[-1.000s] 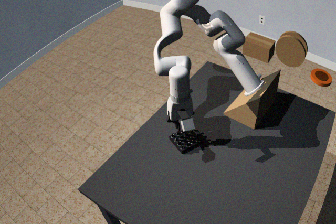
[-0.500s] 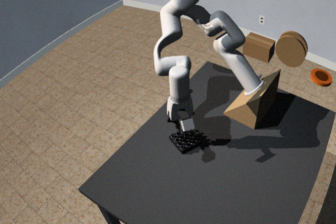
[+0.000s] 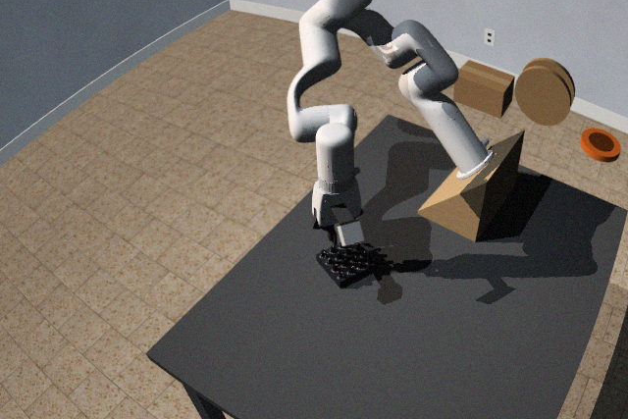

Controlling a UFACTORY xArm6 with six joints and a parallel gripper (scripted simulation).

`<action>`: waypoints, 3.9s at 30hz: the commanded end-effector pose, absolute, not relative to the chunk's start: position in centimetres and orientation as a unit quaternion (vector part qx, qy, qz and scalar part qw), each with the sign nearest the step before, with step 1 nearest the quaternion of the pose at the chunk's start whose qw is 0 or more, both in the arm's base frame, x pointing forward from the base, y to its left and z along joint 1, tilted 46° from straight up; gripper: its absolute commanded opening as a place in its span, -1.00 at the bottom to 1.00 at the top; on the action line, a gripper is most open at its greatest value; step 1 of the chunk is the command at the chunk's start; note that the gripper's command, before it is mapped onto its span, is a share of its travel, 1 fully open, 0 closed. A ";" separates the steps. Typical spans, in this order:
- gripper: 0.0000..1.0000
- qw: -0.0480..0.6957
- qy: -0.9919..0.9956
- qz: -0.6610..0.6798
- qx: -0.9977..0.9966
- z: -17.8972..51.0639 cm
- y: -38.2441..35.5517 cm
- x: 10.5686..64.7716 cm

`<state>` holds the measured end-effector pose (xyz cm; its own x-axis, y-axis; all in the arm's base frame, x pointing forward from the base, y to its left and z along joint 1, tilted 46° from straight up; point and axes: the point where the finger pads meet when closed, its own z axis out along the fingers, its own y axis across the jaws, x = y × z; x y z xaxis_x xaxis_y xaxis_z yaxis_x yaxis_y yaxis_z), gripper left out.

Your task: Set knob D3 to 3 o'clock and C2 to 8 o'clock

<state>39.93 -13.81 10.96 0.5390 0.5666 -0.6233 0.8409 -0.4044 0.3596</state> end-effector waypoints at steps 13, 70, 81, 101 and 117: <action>-0.61 0.333 0.433 -0.205 0.812 10.3 -14.5 40.0; -0.61 0.333 0.433 -0.205 0.812 8.0 -16.8 39.8; -0.61 0.333 0.433 -0.205 0.812 8.0 -16.8 39.8; -0.61 0.333 0.433 -0.205 0.812 7.8 -17.0 39.8; -0.61 0.333 0.433 -0.205 0.812 7.2 -17.6 39.8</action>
<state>39.65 -17.59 7.17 0.5392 0.5663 -0.6234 0.8408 -0.4044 0.3599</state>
